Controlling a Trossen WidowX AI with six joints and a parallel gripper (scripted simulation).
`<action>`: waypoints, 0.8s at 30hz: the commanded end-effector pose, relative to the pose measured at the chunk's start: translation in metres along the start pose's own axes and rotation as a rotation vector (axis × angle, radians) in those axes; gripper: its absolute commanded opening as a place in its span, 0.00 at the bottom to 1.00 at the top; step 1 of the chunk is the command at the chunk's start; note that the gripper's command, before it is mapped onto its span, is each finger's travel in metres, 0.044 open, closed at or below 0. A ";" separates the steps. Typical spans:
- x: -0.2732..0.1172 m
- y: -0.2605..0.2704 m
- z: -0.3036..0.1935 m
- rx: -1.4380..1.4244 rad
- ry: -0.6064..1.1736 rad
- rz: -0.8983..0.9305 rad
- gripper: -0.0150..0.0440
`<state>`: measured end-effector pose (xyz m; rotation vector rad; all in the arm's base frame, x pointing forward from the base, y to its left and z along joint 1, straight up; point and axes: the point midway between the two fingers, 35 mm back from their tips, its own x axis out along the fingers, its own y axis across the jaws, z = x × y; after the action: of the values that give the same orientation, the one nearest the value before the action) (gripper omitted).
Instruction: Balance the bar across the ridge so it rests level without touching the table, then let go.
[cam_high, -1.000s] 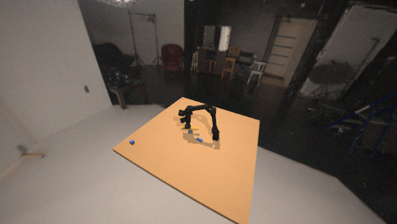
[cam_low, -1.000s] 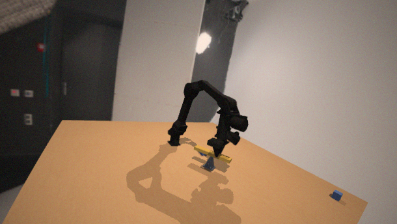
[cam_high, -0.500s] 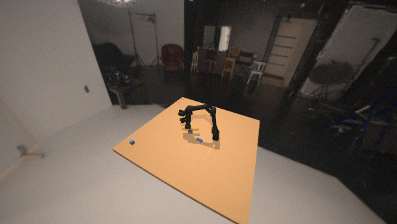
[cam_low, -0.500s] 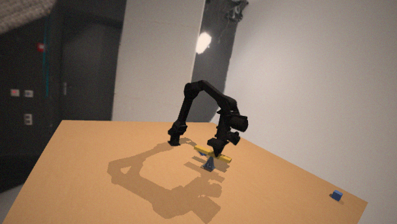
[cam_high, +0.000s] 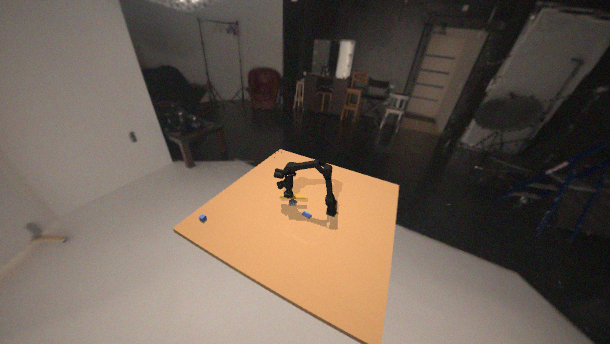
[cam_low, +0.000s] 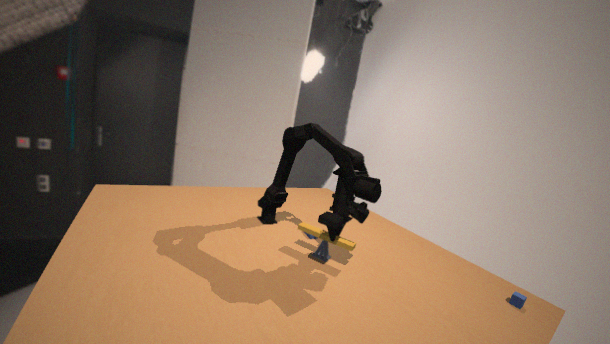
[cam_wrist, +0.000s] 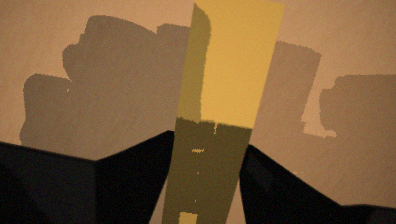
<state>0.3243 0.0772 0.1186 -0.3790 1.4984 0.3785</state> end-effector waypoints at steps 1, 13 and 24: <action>0.000 0.000 0.000 0.000 0.000 0.000 0.25; 0.000 0.000 0.000 0.000 0.000 0.000 0.25; 0.000 0.000 0.000 0.000 0.000 0.000 0.39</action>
<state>0.3243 0.0772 0.1186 -0.3789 1.4983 0.3785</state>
